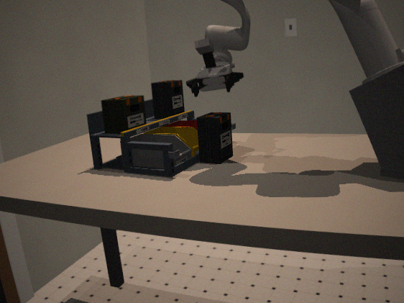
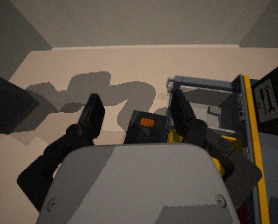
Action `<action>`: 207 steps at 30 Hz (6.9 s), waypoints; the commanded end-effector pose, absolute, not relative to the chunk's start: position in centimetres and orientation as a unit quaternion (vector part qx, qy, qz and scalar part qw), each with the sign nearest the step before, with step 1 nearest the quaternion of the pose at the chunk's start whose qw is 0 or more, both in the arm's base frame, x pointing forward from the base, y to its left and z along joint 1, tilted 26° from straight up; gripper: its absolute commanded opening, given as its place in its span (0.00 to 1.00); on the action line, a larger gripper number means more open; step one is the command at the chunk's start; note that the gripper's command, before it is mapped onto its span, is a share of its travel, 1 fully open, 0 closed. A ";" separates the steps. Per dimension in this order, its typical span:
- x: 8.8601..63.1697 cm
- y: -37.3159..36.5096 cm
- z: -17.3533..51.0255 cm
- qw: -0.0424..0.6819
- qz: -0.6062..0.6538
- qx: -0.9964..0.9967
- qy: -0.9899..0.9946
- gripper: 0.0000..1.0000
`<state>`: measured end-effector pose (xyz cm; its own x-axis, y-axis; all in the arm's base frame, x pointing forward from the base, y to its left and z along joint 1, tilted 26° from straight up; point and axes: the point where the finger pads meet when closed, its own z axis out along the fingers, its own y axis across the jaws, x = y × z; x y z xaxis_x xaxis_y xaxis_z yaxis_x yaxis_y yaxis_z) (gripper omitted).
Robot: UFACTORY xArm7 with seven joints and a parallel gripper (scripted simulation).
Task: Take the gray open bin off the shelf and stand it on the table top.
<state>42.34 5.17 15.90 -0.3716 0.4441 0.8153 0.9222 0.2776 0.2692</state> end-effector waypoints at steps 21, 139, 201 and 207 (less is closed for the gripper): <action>38.1 4.5 18.6 0.246 -0.328 -0.408 -0.816 1.00; 24.9 2.6 26.6 -0.205 0.086 0.045 -0.974 1.00; 25.1 2.6 26.4 -0.203 0.090 0.065 -0.973 1.00; 25.1 2.6 26.4 -0.203 0.090 0.065 -0.973 1.00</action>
